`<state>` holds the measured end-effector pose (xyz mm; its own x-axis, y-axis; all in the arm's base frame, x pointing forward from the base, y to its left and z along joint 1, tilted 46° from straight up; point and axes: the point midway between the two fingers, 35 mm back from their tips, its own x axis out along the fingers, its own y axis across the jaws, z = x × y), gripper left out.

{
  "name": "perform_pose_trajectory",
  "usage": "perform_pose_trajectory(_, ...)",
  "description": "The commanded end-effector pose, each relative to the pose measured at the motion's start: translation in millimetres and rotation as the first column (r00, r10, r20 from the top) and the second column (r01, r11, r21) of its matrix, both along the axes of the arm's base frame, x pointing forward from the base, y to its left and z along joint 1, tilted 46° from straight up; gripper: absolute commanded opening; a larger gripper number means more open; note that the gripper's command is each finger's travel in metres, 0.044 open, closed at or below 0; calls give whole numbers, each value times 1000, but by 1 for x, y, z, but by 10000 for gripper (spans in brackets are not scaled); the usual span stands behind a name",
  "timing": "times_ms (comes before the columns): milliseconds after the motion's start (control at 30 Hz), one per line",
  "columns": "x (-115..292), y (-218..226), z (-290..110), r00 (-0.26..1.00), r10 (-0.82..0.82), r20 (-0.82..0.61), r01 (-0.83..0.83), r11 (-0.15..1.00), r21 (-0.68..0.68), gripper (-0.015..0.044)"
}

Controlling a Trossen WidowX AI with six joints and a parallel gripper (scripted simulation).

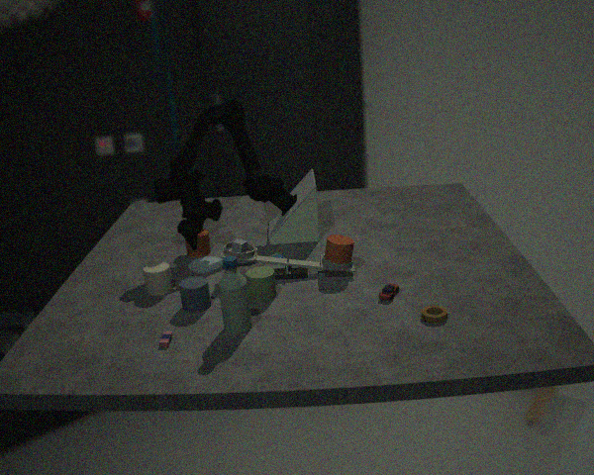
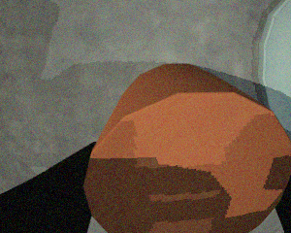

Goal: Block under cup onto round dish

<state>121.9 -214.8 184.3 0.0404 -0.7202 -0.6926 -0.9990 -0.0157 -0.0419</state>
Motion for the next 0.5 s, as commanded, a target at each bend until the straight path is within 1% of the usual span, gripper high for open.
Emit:
perform_pose_trajectory(0, 1, 10, 11, 1000, -2, 3, 2, 1000, 1, 440)
perform_pose_trajectory(133, -2, 37, 36, 1000, 2, 4, -2, 1000, 0, 440)
perform_pose_trajectory(267, -2, 38, 37, 1000, 2, 4, -2, 1000, -1, 440)
perform_pose_trajectory(333, 5, 40, 40, 1000, 23, 13, -23, 1000, -4, 387)
perform_pose_trajectory(400, 21, 45, 44, 997, 63, 35, -63, 998, -6, 335)
perform_pose_trajectory(467, 31, 48, 42, 998, 44, 53, -44, 999, 11, 282)
